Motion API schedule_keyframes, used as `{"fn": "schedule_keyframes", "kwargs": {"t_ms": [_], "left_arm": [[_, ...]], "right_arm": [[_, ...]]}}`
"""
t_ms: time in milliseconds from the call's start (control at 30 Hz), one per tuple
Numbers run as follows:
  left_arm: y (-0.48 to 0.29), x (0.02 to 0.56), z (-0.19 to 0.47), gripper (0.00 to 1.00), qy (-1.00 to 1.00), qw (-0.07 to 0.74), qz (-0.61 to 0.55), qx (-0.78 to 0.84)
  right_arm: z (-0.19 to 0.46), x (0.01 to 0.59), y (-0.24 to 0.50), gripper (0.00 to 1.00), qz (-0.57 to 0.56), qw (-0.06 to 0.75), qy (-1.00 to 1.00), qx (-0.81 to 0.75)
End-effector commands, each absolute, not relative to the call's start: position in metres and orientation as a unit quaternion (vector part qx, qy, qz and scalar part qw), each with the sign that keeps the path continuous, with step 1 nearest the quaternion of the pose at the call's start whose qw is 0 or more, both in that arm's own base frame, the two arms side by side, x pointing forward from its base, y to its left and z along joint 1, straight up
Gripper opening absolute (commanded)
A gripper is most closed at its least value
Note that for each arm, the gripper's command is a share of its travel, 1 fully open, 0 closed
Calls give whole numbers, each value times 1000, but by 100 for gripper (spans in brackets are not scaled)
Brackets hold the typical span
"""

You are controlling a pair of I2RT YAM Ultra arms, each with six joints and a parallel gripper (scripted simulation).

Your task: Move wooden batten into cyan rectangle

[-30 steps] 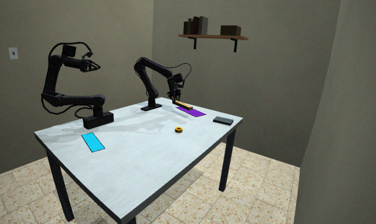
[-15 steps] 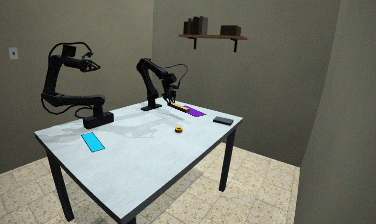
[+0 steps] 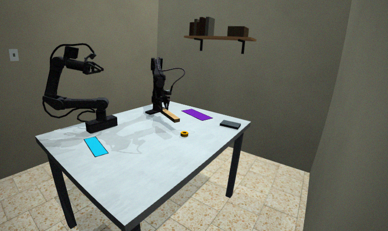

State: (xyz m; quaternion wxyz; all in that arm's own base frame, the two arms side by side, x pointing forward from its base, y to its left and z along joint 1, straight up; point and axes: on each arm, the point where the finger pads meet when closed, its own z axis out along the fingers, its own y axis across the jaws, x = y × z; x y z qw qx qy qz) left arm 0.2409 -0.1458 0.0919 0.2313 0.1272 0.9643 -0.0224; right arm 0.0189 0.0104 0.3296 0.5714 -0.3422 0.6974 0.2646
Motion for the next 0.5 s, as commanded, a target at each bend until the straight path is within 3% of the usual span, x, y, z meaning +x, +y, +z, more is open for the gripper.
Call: {"fn": "schedule_keyframes", "kwargs": {"t_ms": [0,467], "left_arm": [[-174,252,108,35,957,264,-8,119],[-188,243,106,35,912,254,-69,314]], "right_arm": [[334,15,7,100,267,580,690,-340],[334,15,7,100,267,580,690,-340]]}}
